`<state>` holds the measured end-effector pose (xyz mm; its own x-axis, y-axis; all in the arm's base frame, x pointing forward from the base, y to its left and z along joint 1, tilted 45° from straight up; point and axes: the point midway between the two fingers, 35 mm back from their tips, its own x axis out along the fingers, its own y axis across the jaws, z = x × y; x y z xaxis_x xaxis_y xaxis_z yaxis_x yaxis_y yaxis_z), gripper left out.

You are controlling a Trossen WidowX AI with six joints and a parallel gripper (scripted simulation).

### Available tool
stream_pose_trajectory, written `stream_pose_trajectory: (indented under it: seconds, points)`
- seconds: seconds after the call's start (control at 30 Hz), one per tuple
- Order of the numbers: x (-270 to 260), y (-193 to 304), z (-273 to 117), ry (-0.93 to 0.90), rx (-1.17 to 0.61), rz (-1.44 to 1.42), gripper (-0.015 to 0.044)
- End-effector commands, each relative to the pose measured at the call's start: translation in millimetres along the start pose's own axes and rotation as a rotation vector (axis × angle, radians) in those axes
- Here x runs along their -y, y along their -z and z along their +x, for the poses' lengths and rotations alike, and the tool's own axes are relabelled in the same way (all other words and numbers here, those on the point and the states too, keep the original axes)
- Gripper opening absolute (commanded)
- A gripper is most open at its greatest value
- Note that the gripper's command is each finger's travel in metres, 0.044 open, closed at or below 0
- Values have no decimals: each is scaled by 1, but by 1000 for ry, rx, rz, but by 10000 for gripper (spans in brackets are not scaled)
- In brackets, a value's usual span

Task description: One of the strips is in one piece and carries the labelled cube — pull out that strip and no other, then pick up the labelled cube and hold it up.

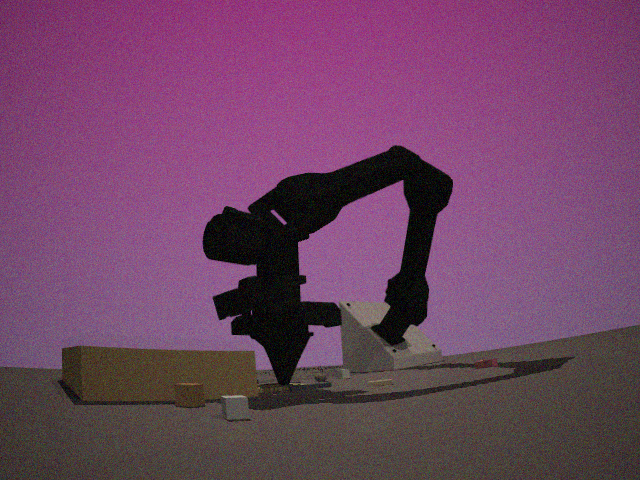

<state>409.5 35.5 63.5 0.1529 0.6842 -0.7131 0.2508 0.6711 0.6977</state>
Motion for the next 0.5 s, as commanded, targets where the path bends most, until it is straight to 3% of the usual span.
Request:
stream_pose_trajectory:
  seconds: [0.0, 0.47]
  points:
    - [0, 6, 4, 0, -10, 3, 0]
    - [1, 28, 4, 0, -11, 3, 0]
